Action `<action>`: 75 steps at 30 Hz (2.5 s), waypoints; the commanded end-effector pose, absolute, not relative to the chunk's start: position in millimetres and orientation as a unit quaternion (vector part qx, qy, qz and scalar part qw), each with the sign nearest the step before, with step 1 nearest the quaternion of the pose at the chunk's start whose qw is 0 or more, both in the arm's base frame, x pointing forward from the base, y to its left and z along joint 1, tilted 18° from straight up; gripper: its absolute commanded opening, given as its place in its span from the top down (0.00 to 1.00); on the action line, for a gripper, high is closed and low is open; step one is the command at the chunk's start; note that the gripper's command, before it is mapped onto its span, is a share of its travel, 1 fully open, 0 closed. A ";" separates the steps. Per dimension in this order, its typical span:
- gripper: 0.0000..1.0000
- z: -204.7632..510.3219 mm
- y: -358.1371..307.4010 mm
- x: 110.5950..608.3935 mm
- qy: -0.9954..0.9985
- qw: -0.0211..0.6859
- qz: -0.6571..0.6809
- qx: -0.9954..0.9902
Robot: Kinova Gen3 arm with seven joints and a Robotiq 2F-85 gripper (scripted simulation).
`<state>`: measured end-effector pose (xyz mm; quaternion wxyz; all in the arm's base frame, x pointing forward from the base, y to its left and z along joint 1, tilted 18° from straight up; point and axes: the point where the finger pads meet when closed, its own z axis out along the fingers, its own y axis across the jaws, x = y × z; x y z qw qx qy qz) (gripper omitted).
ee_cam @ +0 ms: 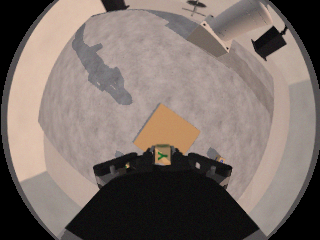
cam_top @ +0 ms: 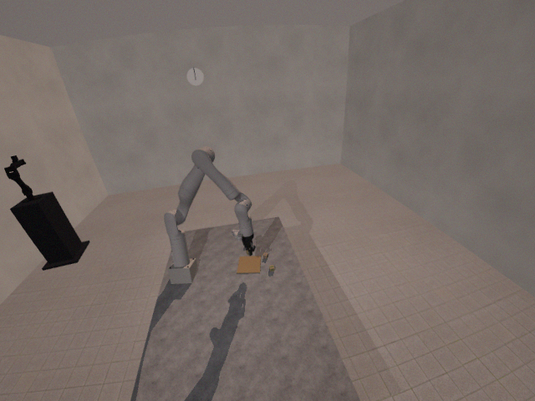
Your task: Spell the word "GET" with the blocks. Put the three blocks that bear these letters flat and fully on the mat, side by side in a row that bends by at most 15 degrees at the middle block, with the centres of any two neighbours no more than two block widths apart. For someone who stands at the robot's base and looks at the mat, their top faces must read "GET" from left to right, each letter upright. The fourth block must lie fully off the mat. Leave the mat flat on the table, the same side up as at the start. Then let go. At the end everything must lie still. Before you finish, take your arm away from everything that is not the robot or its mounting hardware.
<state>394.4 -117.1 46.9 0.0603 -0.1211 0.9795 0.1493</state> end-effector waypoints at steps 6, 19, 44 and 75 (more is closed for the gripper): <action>0.79 53.3 -121.6 396.2 0.980 0.065 0.145 -0.120; 0.79 53.1 -121.5 396.1 0.980 0.064 0.145 -0.116; 0.79 45.6 -115.9 390.1 0.986 0.030 0.161 0.032; 0.79 26.3 -103.0 379.0 0.844 -0.077 0.160 0.506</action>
